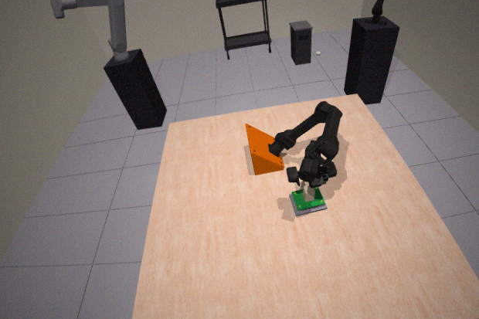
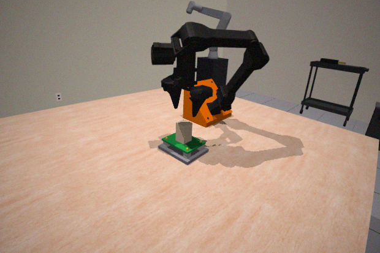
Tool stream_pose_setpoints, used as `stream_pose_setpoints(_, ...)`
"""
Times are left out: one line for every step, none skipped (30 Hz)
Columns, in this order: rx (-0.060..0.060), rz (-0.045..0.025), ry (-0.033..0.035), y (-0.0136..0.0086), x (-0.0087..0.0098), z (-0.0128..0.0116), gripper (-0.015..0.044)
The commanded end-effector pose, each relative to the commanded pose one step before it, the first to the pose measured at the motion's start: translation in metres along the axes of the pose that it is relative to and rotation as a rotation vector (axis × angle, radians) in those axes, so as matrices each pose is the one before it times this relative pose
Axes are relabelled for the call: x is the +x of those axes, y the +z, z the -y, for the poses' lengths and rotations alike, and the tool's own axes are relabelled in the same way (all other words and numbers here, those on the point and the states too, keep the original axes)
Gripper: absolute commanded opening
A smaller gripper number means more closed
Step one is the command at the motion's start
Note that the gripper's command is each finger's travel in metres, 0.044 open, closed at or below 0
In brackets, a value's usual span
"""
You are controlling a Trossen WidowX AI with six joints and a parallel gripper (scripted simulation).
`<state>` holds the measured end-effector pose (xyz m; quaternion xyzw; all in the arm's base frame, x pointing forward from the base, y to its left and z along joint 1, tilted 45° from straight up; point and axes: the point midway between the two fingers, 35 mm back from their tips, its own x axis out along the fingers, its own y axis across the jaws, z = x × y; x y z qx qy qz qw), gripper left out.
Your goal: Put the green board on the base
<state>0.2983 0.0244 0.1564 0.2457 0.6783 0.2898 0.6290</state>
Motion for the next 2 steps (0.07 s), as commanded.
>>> stream_pose_setpoints(0.0084,-0.01176,0.00065,0.00054,0.00104,0.00206,0.0440)
stream_pose_setpoints(0.0000,0.00000,0.00000,0.00000,0.00000,0.00000,0.0440)
